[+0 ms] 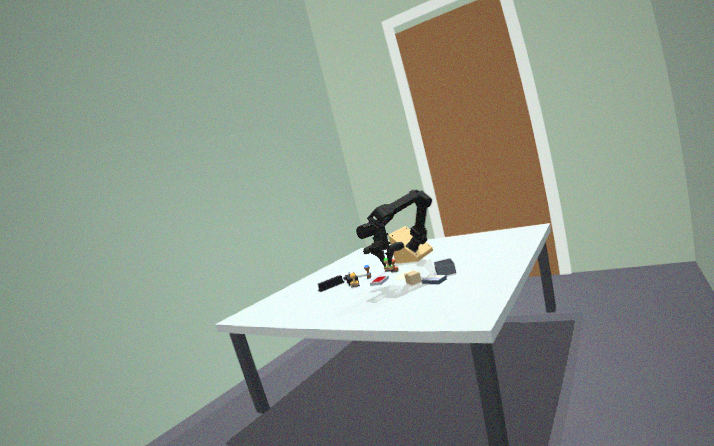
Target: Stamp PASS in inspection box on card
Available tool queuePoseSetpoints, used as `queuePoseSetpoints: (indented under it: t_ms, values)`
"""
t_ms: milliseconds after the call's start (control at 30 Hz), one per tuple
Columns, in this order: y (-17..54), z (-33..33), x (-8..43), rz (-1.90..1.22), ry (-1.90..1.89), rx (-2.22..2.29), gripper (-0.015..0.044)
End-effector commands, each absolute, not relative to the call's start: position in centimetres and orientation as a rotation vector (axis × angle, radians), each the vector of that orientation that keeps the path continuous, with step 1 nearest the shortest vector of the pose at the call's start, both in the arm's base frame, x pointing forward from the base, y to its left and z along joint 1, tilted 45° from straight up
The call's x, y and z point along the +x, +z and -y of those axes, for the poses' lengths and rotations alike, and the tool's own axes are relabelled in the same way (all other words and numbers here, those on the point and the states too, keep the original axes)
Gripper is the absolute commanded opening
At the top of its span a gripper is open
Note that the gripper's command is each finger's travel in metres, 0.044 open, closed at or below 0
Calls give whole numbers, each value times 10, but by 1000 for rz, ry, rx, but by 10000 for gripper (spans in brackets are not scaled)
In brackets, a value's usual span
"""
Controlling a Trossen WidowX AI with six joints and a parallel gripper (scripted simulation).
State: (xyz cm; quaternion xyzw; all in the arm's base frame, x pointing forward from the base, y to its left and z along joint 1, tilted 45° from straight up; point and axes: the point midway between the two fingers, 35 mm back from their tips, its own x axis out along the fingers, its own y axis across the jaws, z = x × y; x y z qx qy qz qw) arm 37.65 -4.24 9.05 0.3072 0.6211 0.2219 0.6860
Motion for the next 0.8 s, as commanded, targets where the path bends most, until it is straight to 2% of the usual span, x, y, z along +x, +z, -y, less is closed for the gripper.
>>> queuePoseSetpoints:
  t_ms: [0, 333, 767]
  values:
    - [92, 44, 376, -1393, 496, 682, 0]
    - [94, 48, 374, -1392, 496, 681, 0]
    - [36, 106, 337, -1394, 493, 679, 0]
